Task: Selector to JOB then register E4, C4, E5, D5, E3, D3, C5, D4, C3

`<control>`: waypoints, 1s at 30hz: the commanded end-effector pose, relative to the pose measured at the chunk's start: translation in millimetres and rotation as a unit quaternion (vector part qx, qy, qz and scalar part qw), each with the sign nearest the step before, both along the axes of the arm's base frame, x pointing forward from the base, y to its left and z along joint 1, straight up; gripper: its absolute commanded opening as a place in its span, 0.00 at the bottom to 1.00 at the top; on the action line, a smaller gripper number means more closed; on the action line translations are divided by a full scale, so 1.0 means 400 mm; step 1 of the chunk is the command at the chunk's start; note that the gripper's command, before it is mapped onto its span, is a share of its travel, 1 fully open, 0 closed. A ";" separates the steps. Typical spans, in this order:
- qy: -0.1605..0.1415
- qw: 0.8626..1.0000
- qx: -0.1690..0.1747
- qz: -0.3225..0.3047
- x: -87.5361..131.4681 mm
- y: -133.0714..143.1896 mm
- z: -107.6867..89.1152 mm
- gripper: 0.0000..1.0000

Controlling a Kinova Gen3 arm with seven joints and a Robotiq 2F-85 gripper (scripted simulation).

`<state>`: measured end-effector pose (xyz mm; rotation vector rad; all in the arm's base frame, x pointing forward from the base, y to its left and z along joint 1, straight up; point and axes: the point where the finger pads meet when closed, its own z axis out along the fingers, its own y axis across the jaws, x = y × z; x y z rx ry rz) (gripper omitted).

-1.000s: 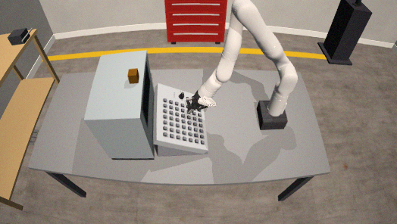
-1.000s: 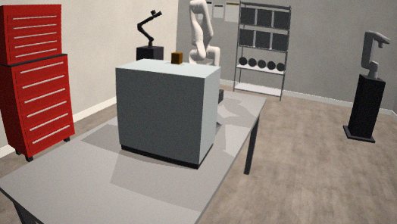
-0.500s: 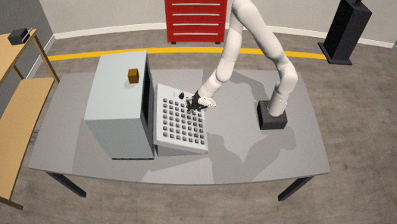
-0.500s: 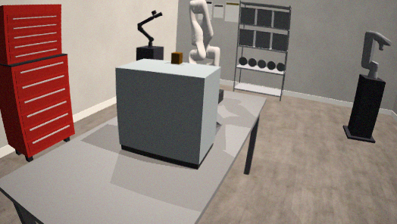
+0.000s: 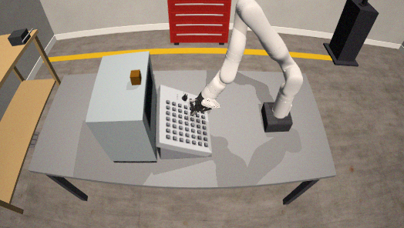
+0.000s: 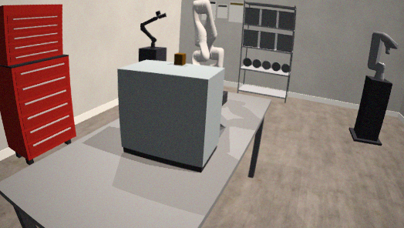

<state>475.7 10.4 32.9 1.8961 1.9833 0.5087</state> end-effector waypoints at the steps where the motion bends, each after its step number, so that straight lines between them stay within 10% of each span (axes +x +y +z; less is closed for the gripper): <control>1: -0.001 1.000 0.000 0.004 0.001 0.003 0.006 0.10; 30: 0.000 1.000 0.000 0.004 -0.041 0.001 0.074 0.10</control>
